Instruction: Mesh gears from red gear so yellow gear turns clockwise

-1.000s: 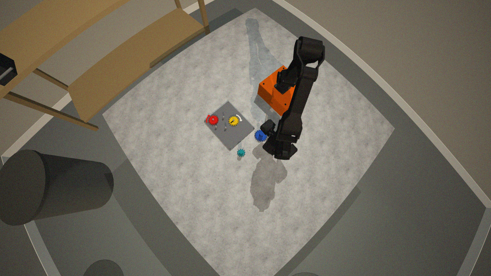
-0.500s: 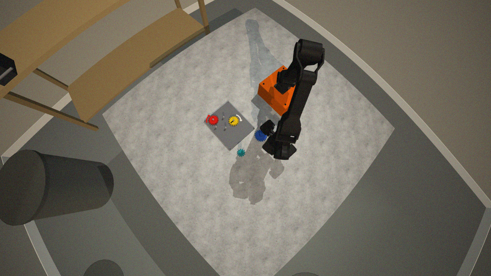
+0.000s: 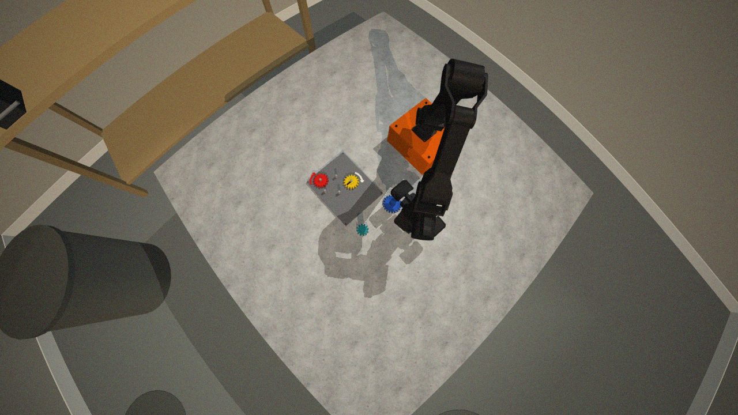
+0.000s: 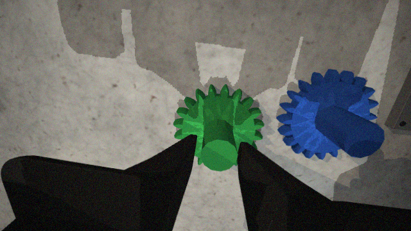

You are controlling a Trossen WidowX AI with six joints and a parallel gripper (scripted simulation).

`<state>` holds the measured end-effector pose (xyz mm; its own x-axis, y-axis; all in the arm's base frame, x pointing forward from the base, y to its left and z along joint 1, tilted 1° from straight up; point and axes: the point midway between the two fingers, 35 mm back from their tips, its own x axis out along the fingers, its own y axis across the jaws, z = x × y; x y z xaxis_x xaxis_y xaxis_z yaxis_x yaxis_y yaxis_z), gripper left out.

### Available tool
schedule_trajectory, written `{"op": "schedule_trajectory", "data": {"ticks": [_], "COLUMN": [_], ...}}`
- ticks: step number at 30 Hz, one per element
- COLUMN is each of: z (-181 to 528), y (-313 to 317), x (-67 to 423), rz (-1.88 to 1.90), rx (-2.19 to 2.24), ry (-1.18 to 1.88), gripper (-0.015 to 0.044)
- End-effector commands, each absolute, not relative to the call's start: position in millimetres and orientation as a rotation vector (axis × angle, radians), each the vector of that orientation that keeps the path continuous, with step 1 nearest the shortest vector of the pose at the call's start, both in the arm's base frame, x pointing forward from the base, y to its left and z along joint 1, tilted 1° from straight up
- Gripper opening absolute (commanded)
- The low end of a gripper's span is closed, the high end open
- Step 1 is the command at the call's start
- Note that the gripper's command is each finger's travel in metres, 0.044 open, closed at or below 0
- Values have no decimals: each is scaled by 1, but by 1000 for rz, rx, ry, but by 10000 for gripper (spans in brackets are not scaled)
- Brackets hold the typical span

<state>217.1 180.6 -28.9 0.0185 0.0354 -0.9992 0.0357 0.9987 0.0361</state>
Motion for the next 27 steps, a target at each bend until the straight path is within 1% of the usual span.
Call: {"op": "schedule_trajectory", "data": {"ticks": [1,6,7,27], "z": [-30,-30,-30,29], "y": [180,180,180,187], "x": [217,217,217,220], "rz": [-6,-6,-6,-6], "rx": [58,58,58,59], "ry": [1553,1553,1553,1552], "gripper": [59,26,0,0]}}
